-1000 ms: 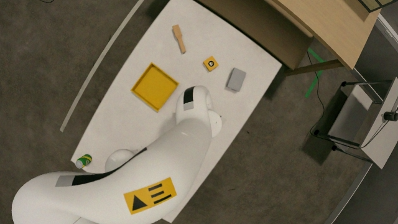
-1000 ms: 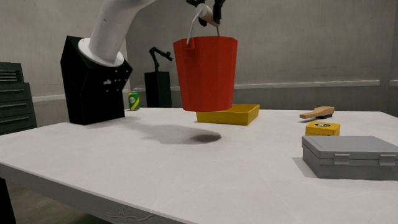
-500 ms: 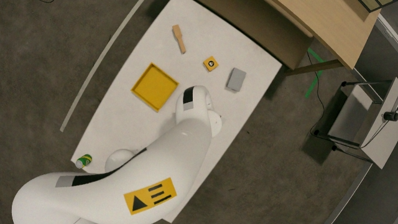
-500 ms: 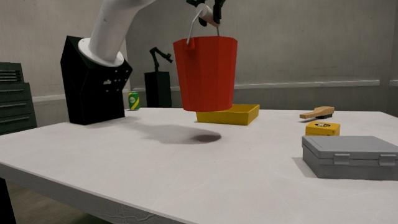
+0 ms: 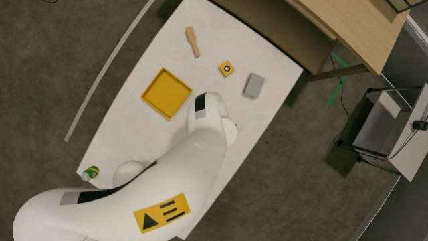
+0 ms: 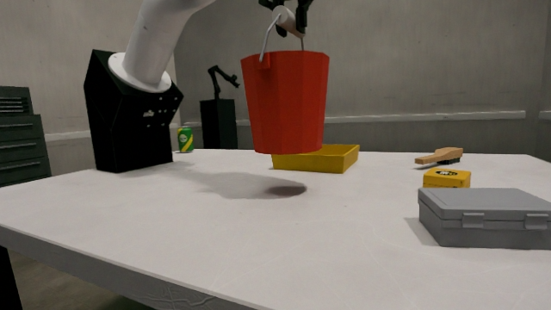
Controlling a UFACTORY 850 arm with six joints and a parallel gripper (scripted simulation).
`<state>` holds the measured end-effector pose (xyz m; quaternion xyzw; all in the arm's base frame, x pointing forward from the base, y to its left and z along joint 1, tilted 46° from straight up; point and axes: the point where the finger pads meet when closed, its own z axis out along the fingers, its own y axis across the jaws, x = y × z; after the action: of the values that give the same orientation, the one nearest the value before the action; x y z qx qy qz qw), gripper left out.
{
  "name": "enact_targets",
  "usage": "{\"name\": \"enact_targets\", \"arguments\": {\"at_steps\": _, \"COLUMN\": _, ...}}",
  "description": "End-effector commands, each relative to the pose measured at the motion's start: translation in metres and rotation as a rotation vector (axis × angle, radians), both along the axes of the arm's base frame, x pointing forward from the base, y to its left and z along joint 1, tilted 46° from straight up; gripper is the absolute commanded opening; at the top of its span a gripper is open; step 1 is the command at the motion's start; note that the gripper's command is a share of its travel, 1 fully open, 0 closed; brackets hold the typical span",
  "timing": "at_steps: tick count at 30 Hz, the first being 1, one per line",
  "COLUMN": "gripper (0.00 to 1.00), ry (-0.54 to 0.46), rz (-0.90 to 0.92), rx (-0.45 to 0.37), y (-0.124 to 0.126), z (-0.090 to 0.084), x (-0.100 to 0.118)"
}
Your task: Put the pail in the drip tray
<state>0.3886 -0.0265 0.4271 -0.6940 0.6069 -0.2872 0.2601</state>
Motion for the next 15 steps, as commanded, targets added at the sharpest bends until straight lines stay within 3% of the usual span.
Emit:
{"name": "enact_targets", "arguments": {"at_steps": 1, "gripper": 0.0, "ry": -0.001, "rz": -0.001, "rx": -0.001, "y": 0.0017, "z": 0.0007, "x": 0.0}}
{"name": "enact_targets", "arguments": {"at_steps": 15, "gripper": 0.0, "ry": -0.001, "rz": 0.0, "rx": -0.001, "y": 0.0102, "z": -0.0004, "x": -0.0012}}
